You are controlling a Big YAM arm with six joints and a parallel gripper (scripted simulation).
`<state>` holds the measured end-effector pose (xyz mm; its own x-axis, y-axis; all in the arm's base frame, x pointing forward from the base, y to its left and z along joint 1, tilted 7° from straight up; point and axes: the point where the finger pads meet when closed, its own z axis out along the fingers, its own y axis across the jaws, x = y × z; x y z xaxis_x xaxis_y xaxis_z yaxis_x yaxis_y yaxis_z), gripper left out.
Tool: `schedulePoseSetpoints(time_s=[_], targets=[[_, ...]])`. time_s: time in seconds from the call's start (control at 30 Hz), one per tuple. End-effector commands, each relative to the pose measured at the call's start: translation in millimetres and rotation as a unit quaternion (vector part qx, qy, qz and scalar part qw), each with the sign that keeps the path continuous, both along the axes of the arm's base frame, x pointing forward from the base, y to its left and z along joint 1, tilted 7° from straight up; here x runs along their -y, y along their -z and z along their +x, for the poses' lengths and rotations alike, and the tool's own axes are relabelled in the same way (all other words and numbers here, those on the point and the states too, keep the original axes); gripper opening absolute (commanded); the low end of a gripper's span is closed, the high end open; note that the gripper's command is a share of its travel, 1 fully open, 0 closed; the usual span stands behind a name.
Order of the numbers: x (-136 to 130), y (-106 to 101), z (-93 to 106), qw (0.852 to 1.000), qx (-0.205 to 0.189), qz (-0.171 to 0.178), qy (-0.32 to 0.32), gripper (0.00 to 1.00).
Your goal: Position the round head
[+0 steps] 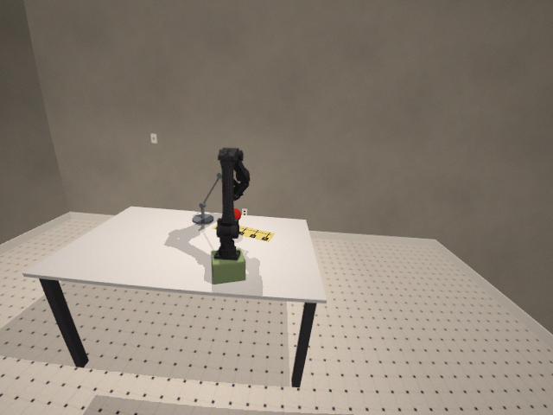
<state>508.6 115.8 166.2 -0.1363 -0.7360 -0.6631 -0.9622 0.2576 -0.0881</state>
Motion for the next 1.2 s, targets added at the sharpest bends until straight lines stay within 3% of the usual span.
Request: schedulePoseSetpoints(time_s=[0.0,0.27,0.77,1.17], targets=[[0.0,-5.1,1.5,1.000,0.005,0.001,0.000,0.00],[0.1,-5.1,1.7,1.000,0.006,0.000,0.000,0.00],[29.2,3.8,-5.0,1.000,0.007,0.003,0.002,0.00],[31.1,2.8,-5.5,1.000,0.009,0.006,-0.005,0.00]])
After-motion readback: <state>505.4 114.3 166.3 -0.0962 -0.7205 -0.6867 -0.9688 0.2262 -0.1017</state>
